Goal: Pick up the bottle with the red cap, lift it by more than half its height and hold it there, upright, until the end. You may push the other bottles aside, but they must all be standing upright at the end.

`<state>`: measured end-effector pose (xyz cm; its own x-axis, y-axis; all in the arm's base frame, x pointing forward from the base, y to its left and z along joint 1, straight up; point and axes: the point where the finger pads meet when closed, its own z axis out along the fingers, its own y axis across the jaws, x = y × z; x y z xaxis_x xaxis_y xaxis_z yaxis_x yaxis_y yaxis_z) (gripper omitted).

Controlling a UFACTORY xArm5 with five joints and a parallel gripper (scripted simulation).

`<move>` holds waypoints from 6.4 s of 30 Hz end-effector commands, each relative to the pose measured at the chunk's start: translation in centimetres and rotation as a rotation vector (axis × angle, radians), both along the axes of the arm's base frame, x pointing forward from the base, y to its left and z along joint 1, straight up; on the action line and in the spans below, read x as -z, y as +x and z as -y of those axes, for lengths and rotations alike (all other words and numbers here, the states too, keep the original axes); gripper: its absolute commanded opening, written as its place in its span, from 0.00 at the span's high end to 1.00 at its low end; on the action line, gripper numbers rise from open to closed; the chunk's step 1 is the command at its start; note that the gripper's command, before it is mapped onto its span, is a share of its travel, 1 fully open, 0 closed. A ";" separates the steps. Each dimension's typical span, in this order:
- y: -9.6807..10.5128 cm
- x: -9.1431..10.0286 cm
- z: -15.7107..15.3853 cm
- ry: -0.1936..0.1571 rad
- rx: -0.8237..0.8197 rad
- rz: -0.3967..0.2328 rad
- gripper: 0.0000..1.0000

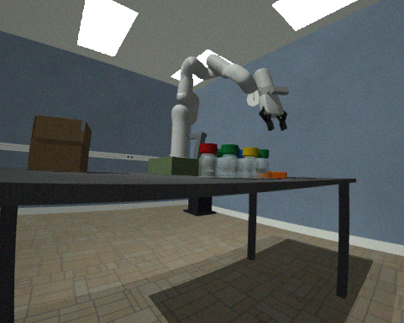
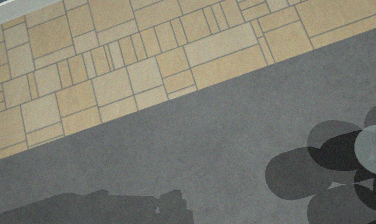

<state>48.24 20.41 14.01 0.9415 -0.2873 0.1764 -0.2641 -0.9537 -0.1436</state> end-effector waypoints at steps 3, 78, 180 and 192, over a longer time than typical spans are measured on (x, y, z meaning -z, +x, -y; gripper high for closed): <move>-0.9 -2.0 5.8 -0.011 0.131 -0.054 0.21; -9.1 -6.7 21.3 -0.030 0.570 -0.245 0.21; -4.0 -5.7 31.7 -0.165 -0.769 -0.175 0.21; -3.5 -5.4 33.4 -0.183 -0.962 -0.159 0.21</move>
